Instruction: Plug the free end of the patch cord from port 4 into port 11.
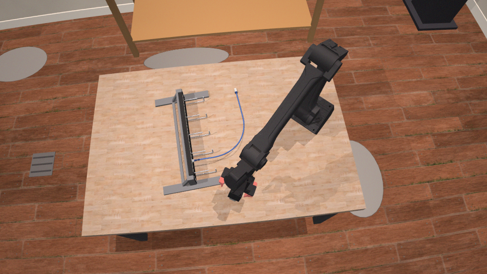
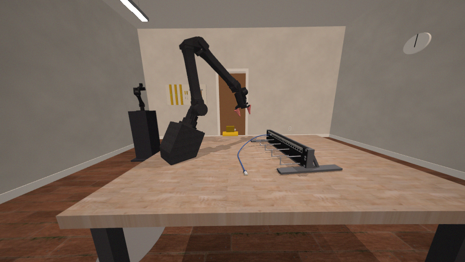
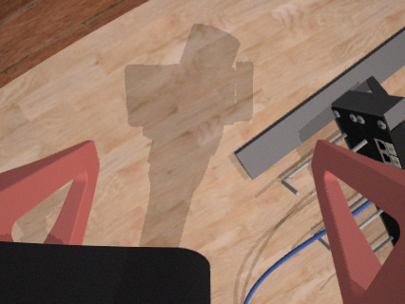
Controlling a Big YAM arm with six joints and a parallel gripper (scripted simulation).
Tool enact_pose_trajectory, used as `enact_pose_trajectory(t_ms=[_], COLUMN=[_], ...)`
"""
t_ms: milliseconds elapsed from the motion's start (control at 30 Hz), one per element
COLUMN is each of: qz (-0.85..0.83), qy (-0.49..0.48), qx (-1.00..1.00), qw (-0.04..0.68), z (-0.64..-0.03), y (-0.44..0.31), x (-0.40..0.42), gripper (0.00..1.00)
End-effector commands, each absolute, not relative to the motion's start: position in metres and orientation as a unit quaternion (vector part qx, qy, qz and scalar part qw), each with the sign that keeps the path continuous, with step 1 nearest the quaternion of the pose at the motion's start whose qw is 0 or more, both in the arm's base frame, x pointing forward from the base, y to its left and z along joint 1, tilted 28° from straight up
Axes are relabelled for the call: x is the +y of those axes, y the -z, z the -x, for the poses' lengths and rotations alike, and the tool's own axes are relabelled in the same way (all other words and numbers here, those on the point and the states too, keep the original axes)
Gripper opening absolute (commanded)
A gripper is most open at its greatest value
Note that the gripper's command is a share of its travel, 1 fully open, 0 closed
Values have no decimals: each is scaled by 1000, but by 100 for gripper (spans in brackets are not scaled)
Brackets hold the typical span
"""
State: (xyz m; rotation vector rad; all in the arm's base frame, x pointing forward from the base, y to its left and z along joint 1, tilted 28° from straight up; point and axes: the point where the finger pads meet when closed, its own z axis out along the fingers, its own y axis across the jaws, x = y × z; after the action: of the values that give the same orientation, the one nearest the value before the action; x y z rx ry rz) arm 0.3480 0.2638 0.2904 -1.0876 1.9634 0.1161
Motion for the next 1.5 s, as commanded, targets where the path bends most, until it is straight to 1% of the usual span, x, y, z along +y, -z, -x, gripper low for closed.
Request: enact_pose_trajectory(t_ms=[0,33,500,567,600,1067,1133,1167,1467], qz=[402,373,246,246,220,118,118,98,43], qy=[-58,-57,-49,-49,-46,-31,-31,-28,-15], qx=[786,789,784,784,781,750,750,742,712], qw=[466,485,568,568,583,650,650,663,701], z=[-367,-384,-449,-449,-460,-498,-498,-503,-515], y=[-326,-338,-395,-395,-406,-460,-460,-470,-504], x=[265,254,193,193,177,107,107,91,43], gripper=[100,100,100,100,100,100,100,100,100])
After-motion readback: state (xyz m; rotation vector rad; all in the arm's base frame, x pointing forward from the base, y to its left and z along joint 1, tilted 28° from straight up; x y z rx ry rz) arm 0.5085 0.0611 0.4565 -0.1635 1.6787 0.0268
